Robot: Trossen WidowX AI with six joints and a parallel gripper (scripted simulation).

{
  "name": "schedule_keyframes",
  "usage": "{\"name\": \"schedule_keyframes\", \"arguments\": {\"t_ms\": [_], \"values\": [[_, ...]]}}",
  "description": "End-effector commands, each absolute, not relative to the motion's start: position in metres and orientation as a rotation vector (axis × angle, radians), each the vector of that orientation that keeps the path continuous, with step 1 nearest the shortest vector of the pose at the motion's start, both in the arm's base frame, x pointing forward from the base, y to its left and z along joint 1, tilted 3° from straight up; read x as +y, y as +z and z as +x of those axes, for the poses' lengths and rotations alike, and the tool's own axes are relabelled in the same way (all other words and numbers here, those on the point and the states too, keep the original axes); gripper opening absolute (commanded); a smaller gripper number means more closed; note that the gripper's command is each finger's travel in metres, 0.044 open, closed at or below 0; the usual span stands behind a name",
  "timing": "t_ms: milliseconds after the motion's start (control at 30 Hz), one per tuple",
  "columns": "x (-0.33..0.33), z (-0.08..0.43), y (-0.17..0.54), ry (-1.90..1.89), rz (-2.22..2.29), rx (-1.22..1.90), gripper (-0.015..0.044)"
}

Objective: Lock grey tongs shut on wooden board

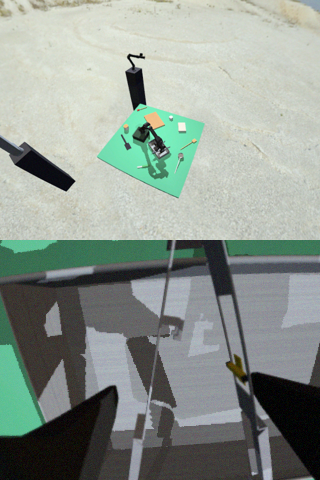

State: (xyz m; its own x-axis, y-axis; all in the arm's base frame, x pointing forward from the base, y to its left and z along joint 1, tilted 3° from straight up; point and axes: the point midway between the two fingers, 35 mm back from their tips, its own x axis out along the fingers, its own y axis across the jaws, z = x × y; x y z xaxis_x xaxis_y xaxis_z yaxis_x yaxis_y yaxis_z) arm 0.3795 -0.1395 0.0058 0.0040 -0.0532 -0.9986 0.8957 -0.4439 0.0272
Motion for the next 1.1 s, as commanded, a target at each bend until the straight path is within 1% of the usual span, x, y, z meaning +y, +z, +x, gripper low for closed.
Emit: {"name": "schedule_keyframes", "arguments": {"t_ms": [0, 467, 567, 1067], "values": [[-0.139, 0.378, -0.003, -1.549, 1.505, 0.915, 0.044], [-0.139, 0.376, -0.021, -1.549, 1.505, 0.915, 0.044], [-0.14, 0.377, -0.018, -1.551, 1.504, 0.906, 0.0361], [-0.14, 0.377, -0.018, -1.551, 1.504, 0.906, 0.0261]]}}
